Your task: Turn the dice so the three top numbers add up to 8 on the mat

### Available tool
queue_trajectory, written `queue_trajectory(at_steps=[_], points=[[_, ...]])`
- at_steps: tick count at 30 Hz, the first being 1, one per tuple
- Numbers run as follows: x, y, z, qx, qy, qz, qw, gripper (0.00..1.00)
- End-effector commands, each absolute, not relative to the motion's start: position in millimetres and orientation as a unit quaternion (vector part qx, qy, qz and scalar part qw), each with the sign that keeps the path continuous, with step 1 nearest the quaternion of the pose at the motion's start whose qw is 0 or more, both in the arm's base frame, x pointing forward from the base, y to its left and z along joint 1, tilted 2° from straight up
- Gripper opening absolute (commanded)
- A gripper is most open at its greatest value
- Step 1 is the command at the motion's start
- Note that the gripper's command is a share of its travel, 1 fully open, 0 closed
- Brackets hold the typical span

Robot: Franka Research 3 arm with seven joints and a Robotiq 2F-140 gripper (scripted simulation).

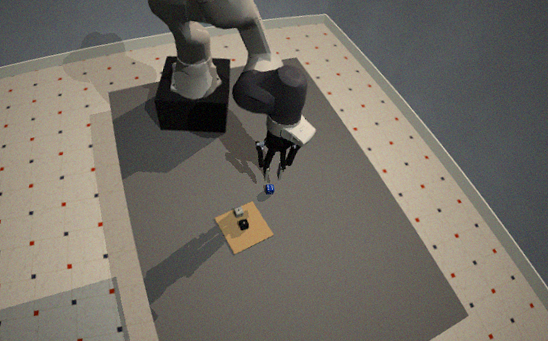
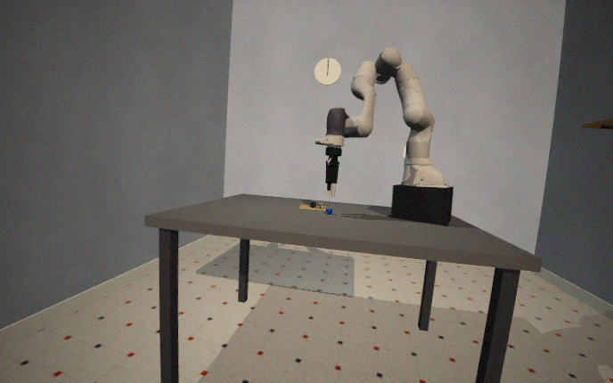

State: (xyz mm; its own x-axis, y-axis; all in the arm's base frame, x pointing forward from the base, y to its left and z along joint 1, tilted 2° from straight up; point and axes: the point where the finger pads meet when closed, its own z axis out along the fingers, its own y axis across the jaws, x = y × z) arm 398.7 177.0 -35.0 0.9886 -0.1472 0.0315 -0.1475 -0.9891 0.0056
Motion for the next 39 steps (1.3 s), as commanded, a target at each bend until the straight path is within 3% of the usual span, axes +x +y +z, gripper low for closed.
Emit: queue_trajectory(at_steps=[1,39], points=[[400,178,-38,0.997,-0.075,0.017,0.003,0.25],[402,177,-82,0.997,-0.075,0.017,0.003,0.25]])
